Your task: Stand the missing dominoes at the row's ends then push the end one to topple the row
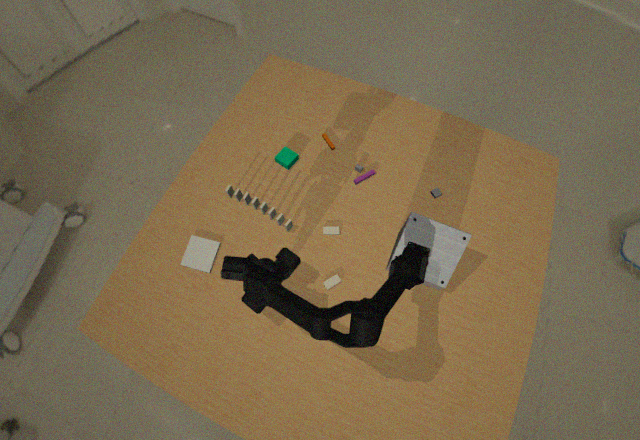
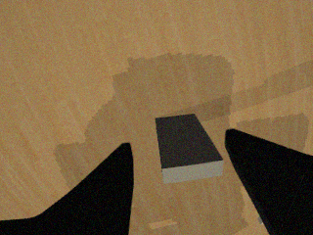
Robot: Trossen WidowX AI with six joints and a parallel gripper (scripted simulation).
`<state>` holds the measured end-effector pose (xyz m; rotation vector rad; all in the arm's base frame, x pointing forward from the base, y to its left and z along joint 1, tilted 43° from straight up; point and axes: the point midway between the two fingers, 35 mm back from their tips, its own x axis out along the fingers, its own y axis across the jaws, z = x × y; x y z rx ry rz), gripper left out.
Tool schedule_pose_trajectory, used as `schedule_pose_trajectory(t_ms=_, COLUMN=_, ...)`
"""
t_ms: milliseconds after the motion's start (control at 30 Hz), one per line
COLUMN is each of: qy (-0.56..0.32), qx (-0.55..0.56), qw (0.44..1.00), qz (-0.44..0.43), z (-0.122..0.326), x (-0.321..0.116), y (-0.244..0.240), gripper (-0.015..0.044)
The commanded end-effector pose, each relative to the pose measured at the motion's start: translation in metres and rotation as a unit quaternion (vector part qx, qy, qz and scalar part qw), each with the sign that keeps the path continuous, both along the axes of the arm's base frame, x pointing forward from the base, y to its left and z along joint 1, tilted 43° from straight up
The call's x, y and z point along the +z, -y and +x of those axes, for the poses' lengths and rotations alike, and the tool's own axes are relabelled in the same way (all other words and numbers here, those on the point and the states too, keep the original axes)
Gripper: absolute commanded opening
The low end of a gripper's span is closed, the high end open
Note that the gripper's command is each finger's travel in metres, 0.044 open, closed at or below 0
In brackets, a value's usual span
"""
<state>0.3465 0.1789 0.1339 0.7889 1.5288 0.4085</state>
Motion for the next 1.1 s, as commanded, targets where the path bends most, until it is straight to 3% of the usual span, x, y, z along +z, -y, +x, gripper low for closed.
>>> schedule_pose_trajectory(t_ms=0, qy=-0.003, qx=-0.002, qw=1.000, qz=-0.002, z=0.000, x=-0.002, y=0.000, gripper=0.0151)
schedule_pose_trajectory(t_ms=67, qy=-0.003, qx=-0.002, qw=1.000, qz=-0.002, z=0.000, x=-0.002, y=0.000, gripper=0.0107)
schedule_pose_trajectory(t_ms=400, qy=-0.003, qx=-0.002, qw=1.000, qz=-0.002, z=0.000, x=-0.001, y=0.002, gripper=0.0107)
schedule_pose_trajectory(t_ms=767, qy=-0.002, qx=0.000, qw=1.000, qz=-0.004, z=-0.005, x=0.095, y=0.092, gripper=0.0107)
schedule_pose_trajectory(t_ms=933, qy=-0.002, qx=0.000, qw=1.000, qz=-0.004, z=-0.004, x=0.094, y=0.094, gripper=0.0107)
schedule_pose_trajectory(t_ms=1067, qy=-0.003, qx=-0.002, qw=1.000, qz=-0.012, z=0.010, x=0.053, y=0.138, gripper=0.0107)
